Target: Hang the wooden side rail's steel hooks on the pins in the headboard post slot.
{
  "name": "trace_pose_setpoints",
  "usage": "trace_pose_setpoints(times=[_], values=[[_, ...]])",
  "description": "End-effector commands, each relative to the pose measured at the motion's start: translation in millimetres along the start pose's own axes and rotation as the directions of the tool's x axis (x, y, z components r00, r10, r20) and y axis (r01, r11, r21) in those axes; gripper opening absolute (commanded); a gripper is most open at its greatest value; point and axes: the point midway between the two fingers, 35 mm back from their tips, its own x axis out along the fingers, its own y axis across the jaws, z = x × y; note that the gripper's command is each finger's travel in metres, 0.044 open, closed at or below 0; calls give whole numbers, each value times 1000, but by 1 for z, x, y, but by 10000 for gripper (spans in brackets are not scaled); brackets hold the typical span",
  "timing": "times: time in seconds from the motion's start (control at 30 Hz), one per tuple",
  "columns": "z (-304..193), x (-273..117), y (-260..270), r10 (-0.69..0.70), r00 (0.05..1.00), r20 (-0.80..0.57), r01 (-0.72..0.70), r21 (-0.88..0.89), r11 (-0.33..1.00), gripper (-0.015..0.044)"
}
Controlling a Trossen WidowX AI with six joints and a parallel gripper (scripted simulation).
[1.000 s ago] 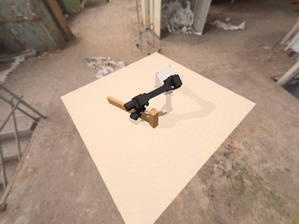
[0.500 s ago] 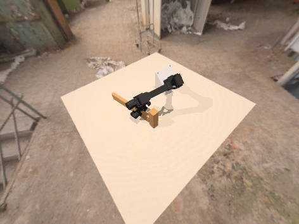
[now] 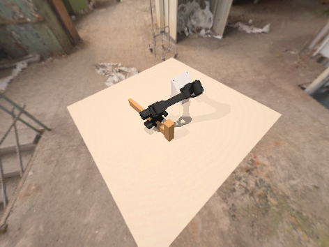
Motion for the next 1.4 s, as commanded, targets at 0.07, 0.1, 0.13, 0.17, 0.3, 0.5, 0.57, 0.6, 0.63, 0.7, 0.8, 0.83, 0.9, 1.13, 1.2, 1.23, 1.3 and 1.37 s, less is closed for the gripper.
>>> trace_pose_setpoints(times=[0.07,0.1,0.13,0.17,0.3,0.5,0.57,0.6,0.63,0.7,0.8,0.83,0.9,1.13,1.2,1.23,1.3,1.37], values=[[0,0,-2,0,1000,0,0,18,1000,0],[0,0,-2,0,1000,0,0,18,1000,0],[0,0,-2,0,1000,0,0,18,1000,0],[0,0,-2,0,1000,0,0,18,1000,0],[0,0,-2,0,1000,0,0,18,1000,0],[0,0,-2,-5,1000,-2,5,65,998,0],[0,-1,-2,-5,1000,-2,5,65,998,0],[0,-1,-2,-5,1000,-2,5,65,998,0],[0,-1,-2,-5,1000,-2,5,65,998,0],[0,-1,-2,-5,1000,-2,5,65,998,0],[0,-2,-2,-5,1000,-2,5,65,998,0],[0,-2,-2,-5,1000,-2,5,65,998,0],[0,-2,-2,-5,1000,-2,5,65,998,0],[0,-4,-2,-5,1000,-2,5,65,998,0],[0,-4,-2,-5,1000,-2,5,65,998,0],[0,-4,-2,-5,1000,-2,5,65,998,0],[0,-4,-2,-5,1000,-2,5,65,998,0],[0,-5,-2,-5,1000,-2,5,65,998,0]])
